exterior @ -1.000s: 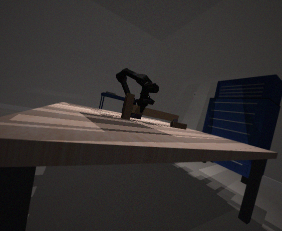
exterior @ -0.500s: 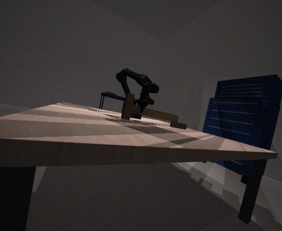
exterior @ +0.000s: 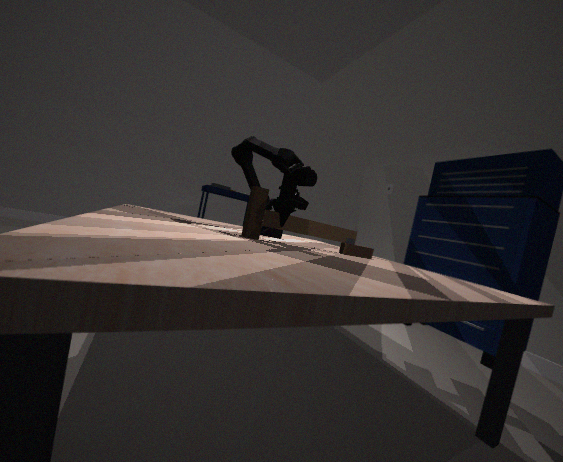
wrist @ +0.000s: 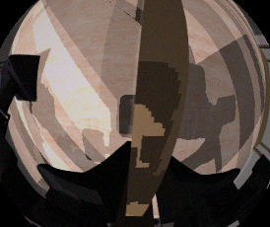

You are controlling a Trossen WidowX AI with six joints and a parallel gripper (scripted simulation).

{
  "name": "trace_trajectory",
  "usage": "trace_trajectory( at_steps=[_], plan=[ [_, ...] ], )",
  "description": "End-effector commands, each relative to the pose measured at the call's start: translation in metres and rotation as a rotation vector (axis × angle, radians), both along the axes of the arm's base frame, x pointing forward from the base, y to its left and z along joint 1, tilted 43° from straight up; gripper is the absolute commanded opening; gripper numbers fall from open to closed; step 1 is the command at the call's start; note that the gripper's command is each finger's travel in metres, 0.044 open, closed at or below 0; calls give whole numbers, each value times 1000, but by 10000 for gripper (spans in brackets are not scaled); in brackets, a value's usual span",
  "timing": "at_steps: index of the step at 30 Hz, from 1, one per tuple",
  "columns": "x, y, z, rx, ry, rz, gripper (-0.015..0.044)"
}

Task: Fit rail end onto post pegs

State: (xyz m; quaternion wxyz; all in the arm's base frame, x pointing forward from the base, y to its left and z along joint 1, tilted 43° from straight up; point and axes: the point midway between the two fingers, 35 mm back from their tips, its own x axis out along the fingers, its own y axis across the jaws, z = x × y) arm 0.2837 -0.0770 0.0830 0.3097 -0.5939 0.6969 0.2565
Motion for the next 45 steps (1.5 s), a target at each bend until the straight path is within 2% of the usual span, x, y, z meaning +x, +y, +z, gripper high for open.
trace_trajectory(
  at_steps=[1, 40, 45],
  plan=[
    [0, -1, 2, -1, 1, 3, 0],
    [-2, -10, 10, -2, 1, 3, 0],
    [-1, -8, 8, 1, -1, -1, 131]
  ],
)
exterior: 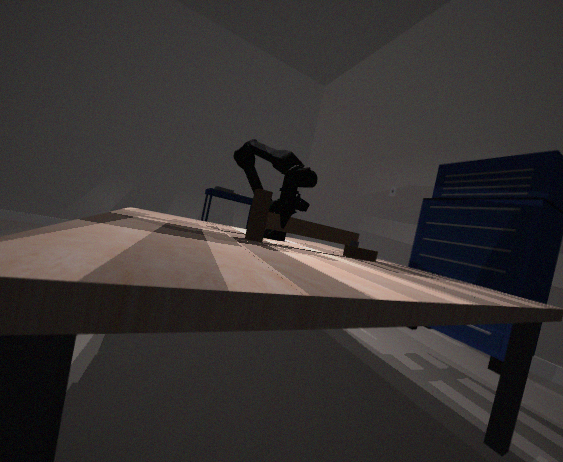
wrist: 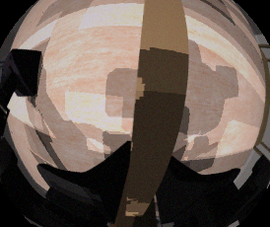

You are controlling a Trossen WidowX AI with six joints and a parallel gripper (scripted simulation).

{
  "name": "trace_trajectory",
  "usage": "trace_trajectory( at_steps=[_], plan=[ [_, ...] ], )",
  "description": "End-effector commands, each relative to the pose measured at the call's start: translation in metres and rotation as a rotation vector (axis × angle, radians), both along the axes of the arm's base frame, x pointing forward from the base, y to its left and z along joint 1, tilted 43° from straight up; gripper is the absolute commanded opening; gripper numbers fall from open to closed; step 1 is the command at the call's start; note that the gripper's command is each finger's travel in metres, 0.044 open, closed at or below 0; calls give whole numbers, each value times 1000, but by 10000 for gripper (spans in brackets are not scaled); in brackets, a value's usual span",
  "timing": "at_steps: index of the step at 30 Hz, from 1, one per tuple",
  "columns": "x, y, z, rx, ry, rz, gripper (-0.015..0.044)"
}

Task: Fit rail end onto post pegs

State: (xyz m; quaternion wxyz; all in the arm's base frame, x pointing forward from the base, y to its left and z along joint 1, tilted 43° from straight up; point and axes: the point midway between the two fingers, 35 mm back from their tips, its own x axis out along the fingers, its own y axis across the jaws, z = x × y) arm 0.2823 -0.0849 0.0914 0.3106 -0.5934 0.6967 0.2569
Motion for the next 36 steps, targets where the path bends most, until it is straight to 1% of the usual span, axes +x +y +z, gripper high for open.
trace_trajectory(
  at_steps=[1, 12, 18, 21, 23, 36],
  plan=[
    [0, 0, 0, -1, 0, 0, 157],
    [0, 0, 0, -1, 0, 0, 440],
    [1, 2, 0, 0, 0, 0, 440],
    [6, 33, 1, 1, 1, 3, 440],
    [7, 42, 1, -1, 2, 4, 440],
    [7, 42, 1, -1, 2, 4, 440]
  ],
)
